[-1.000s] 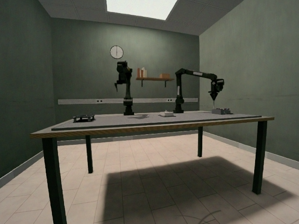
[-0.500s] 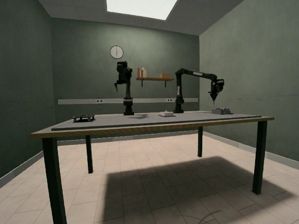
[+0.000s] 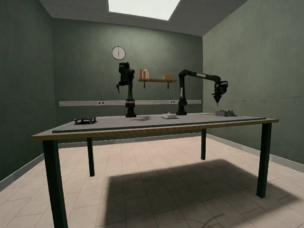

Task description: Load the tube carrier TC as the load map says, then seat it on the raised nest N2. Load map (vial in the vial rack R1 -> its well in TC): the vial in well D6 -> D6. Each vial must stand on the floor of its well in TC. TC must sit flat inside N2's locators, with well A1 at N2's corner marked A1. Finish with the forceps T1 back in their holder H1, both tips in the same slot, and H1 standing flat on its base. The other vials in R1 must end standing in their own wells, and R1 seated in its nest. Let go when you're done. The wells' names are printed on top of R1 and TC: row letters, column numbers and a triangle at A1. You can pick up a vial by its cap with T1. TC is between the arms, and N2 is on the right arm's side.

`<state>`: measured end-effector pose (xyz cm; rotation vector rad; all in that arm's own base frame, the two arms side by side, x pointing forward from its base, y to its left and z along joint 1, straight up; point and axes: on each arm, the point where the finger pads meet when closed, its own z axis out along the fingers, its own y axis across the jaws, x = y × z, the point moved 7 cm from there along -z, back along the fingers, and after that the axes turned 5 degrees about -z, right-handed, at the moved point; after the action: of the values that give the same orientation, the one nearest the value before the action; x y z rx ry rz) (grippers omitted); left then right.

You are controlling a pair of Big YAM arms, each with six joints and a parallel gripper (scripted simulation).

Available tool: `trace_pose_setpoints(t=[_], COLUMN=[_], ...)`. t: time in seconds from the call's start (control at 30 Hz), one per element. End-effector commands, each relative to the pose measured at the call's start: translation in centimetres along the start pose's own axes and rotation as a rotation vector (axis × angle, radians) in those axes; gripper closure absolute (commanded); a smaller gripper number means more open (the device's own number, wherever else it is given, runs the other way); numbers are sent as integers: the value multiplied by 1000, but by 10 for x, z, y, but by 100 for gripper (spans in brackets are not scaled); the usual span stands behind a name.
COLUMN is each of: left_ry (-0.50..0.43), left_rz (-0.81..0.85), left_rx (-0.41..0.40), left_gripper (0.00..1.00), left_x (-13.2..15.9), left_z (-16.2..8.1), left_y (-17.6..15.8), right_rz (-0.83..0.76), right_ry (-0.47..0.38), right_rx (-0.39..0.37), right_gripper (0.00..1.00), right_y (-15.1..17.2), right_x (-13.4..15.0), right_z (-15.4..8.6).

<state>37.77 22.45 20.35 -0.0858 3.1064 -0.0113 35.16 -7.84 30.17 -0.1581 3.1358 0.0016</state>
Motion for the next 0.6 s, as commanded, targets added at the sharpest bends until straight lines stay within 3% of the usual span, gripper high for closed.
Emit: trace_pose_setpoints(t=[0.0, 0.13, 0.57], left_ry=[8, -14, 1], left_rz=[3, 4, 3], left_rx=[2, -10, -2], left_gripper=[93, 93, 93], left_x=[-4, -12, -6], left_z=[9, 0, 11], left_y=[-2, 1, -2], right_rz=[9, 9, 9], right_ry=[-32, -32, -32], right_rx=[12, 12, 12], right_gripper=[0, 0, 0], right_y=[-2, -2, -2], right_x=[-5, -5, -5], right_z=[-12, -12, -12])
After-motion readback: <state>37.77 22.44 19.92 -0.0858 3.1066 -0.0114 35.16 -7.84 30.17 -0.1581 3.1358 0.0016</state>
